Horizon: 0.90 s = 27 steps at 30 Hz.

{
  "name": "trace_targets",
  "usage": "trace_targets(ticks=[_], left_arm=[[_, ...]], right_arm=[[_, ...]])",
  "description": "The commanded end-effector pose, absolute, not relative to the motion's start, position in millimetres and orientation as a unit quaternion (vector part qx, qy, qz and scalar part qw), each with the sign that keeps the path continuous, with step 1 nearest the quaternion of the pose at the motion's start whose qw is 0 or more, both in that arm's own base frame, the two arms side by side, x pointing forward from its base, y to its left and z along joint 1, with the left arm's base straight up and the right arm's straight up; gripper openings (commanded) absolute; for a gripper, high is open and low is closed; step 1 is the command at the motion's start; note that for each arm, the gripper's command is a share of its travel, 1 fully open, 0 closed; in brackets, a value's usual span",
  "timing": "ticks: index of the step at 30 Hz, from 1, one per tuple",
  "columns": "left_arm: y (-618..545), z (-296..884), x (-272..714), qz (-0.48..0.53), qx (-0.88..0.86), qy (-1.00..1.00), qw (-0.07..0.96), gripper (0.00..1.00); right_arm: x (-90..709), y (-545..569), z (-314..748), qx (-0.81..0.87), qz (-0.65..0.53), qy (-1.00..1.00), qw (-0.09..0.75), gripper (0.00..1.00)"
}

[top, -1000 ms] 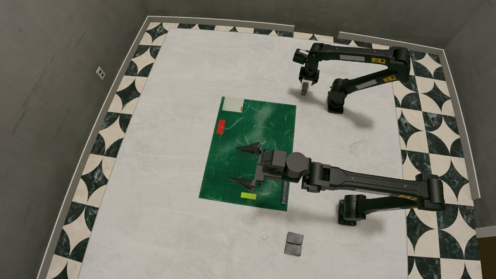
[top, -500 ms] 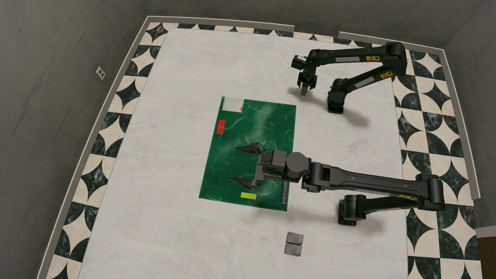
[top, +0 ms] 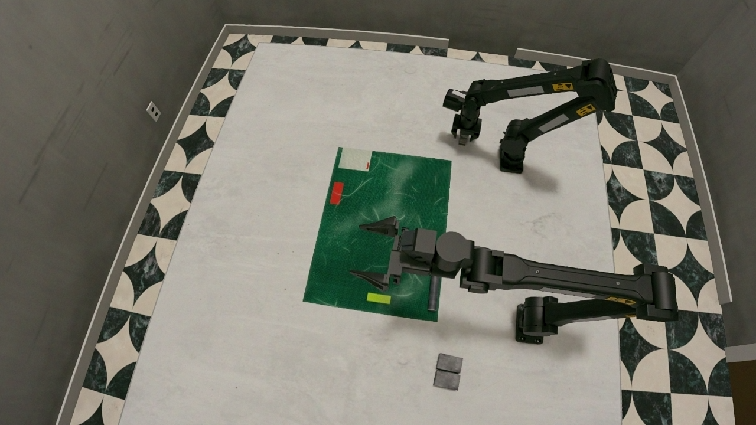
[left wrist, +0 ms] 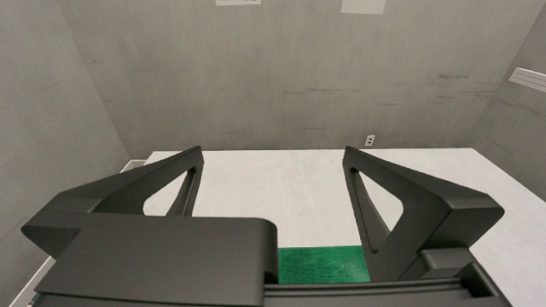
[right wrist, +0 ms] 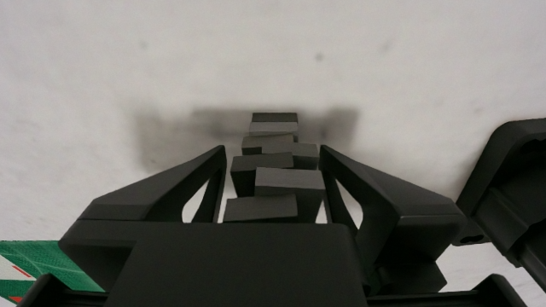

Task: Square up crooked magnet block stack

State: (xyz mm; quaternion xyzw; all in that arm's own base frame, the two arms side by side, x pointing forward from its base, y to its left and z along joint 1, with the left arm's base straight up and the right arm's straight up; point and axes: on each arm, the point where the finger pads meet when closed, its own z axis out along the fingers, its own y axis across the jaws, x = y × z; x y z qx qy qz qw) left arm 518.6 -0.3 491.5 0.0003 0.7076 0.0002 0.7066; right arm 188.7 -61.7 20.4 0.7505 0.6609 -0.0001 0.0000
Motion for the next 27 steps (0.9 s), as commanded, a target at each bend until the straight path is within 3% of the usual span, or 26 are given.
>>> trace_targets(ticks=[1,16,17,27], left_arm=[[-3,518,518,-0.006,-0.004,0.690,0.723,1.00],[-3,518,518,-0.006,-0.004,0.690,0.723,1.00],[-3,518,518,-0.006,-0.004,0.690,0.723,1.00],[-3,518,518,-0.006,-0.004,0.690,0.723,1.00]], right_arm=[[202,-64,26,0.748,0.009,0.664,0.014,0.60],[194,-62,27,0.744,0.005,0.668,0.008,0.60],[194,-62,27,0.749,0.004,0.662,0.007,0.30],[197,-62,27,0.749,0.008,0.662,0.012,0.31]])
